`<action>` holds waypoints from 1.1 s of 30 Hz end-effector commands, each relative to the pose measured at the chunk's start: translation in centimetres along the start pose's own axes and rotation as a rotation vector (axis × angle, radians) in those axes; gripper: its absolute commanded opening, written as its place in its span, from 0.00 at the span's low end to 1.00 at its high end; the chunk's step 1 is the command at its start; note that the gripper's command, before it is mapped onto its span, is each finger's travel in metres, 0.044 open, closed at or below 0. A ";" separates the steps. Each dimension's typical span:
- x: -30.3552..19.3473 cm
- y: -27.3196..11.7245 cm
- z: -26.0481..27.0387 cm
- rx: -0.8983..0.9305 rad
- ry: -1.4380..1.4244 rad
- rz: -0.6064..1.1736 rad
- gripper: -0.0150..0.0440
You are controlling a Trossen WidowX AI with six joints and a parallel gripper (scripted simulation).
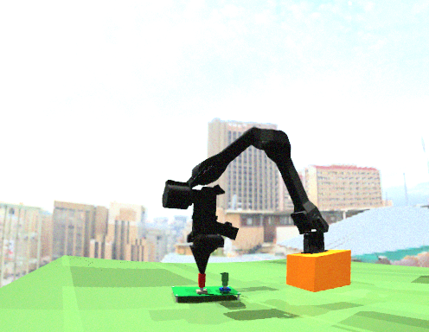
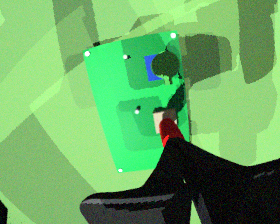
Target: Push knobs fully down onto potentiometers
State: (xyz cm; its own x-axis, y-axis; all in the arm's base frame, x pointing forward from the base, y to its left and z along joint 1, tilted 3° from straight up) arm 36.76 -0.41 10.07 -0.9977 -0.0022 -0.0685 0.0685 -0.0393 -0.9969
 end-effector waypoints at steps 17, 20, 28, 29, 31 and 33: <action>-0.3 1.2 0.0 -0.003 -0.003 -0.001 0.25; -0.3 1.2 0.0 -0.003 -0.003 -0.001 0.25; -0.3 1.2 0.0 -0.003 -0.003 -0.001 0.25; -0.3 1.2 0.0 -0.003 -0.003 -0.001 0.25; -0.3 1.1 0.0 -0.003 -0.003 -0.001 0.25; -0.3 0.9 0.0 -0.003 -0.003 -0.001 0.25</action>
State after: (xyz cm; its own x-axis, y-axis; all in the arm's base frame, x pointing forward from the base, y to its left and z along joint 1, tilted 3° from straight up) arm 36.77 -0.42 9.92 -0.9977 -0.0022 -0.0682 0.0683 -0.0393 -0.9969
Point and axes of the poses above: the point midway between the two fingers, 35 mm back from their tips, its own y axis out along the fingers, its own z axis across the jaws, x = y × z, the point moved 8 cm from there along -y, back along the fingers, and after that the axes turned 13 degrees about -y, right-handed, at the moved point
